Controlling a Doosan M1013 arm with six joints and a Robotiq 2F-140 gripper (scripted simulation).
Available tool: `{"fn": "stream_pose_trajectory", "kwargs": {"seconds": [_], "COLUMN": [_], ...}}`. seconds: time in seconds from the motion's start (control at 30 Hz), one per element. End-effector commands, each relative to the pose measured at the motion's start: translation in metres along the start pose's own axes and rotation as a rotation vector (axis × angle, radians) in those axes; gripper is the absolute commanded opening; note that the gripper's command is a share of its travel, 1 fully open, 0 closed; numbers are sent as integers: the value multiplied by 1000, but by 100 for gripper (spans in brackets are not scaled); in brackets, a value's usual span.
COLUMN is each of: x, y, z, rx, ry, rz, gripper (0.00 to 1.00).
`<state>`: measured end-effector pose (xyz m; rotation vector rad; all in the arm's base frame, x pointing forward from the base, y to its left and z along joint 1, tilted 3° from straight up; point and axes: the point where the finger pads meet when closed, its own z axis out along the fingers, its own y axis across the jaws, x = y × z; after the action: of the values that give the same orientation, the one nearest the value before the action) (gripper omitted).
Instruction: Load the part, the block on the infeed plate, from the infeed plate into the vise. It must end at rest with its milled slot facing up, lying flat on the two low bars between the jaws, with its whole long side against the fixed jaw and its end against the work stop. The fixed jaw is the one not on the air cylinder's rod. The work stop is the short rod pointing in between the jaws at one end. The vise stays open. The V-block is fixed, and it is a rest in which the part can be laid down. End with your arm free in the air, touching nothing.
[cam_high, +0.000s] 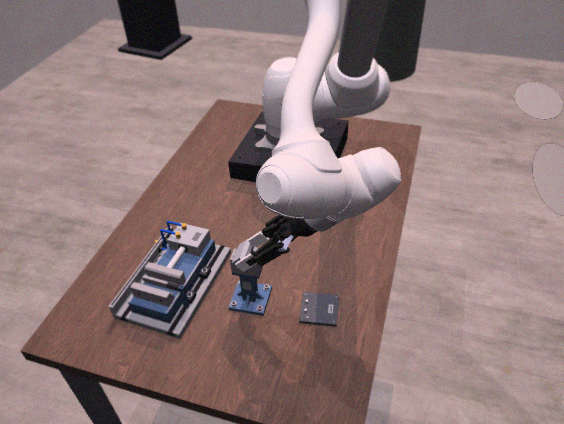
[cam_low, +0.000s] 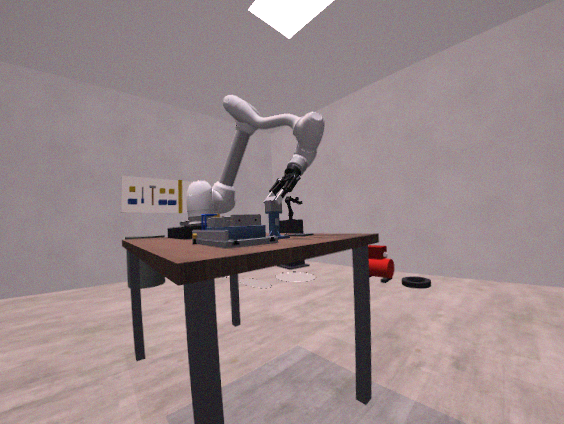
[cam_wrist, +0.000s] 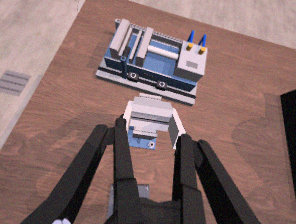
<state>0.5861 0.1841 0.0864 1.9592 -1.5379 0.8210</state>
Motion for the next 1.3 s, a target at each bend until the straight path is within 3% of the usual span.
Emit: {"fn": "stream_pose_trajectory", "kwargs": {"seconds": [0.0,1.27], "x": [0,2], "y": [-3,-1], "z": [-1,-4], "rx": [5,5], "ry": [9,9], "rz": [2,2], "gripper": [0,0]}}
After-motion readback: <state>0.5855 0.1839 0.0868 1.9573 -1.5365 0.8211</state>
